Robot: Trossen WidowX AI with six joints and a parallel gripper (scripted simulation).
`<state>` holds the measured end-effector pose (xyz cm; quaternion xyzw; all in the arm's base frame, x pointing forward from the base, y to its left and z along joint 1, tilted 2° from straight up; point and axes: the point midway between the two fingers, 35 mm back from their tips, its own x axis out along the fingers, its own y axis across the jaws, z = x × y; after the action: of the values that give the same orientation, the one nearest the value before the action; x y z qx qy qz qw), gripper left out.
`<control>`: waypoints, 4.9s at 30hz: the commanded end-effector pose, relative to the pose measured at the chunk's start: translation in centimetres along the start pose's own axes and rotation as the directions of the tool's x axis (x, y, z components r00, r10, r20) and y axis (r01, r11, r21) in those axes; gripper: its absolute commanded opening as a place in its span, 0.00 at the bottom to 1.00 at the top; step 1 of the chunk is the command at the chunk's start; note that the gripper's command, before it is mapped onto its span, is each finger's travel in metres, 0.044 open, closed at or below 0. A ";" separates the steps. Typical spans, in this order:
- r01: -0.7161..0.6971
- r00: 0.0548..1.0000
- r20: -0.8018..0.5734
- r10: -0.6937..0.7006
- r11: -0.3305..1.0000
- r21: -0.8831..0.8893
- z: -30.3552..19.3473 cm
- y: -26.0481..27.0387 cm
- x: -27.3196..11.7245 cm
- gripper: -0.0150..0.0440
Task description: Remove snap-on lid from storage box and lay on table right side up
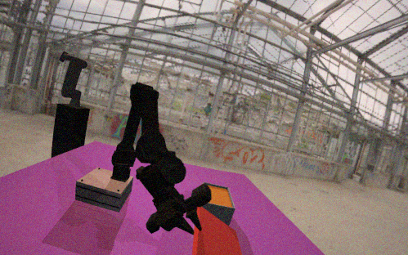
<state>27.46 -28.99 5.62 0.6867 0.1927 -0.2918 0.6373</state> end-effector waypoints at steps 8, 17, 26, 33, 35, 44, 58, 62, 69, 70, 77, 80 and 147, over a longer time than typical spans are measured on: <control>-0.008 1.000 -0.005 0.008 1.000 -0.004 -0.1 -0.5 0.6 0.25; -0.008 1.000 -0.005 0.008 1.000 -0.004 -0.1 -1.1 1.0 0.25; -0.008 1.000 -0.005 0.008 1.000 -0.004 -0.1 -1.6 1.5 0.25; -0.008 1.000 -0.005 0.008 1.000 -0.003 -0.1 -2.1 1.9 0.25; -0.008 1.000 -0.005 0.008 1.000 -0.003 -0.1 -2.2 2.0 0.25; -0.008 1.000 -0.005 0.008 1.000 -0.003 -0.1 -2.7 2.4 0.25; -0.008 1.000 -0.005 0.008 1.000 -0.003 -0.1 -3.6 3.2 0.25; -0.008 1.000 -0.005 0.008 1.000 -0.003 -0.1 -3.8 3.4 0.25; -0.008 1.000 -0.005 0.008 1.000 -0.003 -0.1 -4.3 3.7 0.25; -0.008 1.000 -0.005 0.008 1.000 -0.003 -0.1 -4.3 3.8 0.25; -0.008 1.000 -0.005 0.008 1.000 -0.004 0.2 -3.4 3.4 0.43; -0.008 1.000 -0.005 0.008 1.000 -0.004 0.2 -3.4 3.4 0.57; -0.002 1.000 -0.004 0.002 1.000 -0.004 0.3 -5.8 -5.7 1.00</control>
<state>19.49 -27.65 3.77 0.6917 0.1989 -0.2923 0.6297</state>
